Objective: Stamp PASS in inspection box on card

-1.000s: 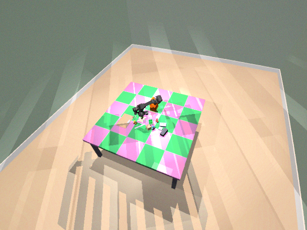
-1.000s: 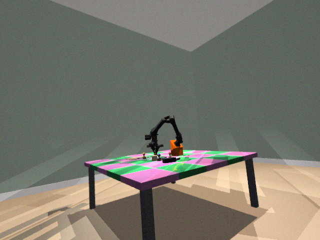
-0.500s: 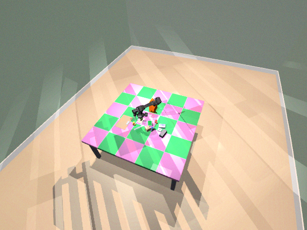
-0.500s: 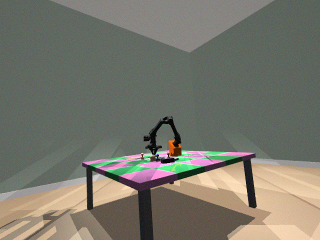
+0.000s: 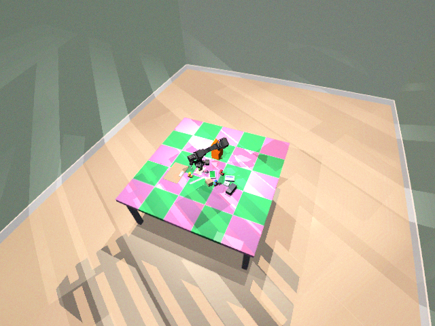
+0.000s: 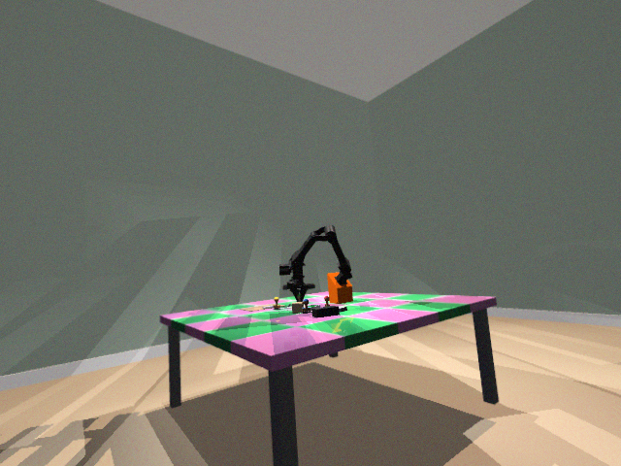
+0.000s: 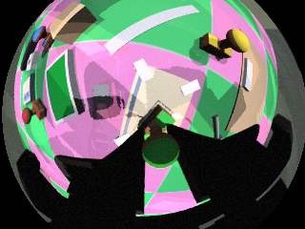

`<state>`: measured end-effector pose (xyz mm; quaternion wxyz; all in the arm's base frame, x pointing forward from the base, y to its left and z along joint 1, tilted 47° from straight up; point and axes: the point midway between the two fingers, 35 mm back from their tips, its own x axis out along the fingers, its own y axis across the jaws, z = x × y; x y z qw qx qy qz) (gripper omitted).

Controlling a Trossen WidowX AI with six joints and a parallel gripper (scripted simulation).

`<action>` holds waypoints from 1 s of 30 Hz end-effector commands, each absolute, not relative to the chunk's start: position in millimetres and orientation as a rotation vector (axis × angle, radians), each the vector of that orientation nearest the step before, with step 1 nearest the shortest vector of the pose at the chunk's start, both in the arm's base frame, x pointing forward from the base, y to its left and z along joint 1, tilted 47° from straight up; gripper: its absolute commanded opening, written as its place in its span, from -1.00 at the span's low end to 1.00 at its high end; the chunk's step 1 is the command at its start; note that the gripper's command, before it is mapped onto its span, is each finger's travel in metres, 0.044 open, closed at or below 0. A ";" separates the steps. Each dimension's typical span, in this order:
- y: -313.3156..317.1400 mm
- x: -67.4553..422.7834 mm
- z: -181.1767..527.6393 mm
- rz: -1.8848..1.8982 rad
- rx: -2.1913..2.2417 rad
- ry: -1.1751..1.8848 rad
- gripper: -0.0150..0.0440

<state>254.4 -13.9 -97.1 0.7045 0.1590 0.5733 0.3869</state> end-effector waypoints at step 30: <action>-10.6 254.6 -99.9 0.858 0.359 1.274 -0.49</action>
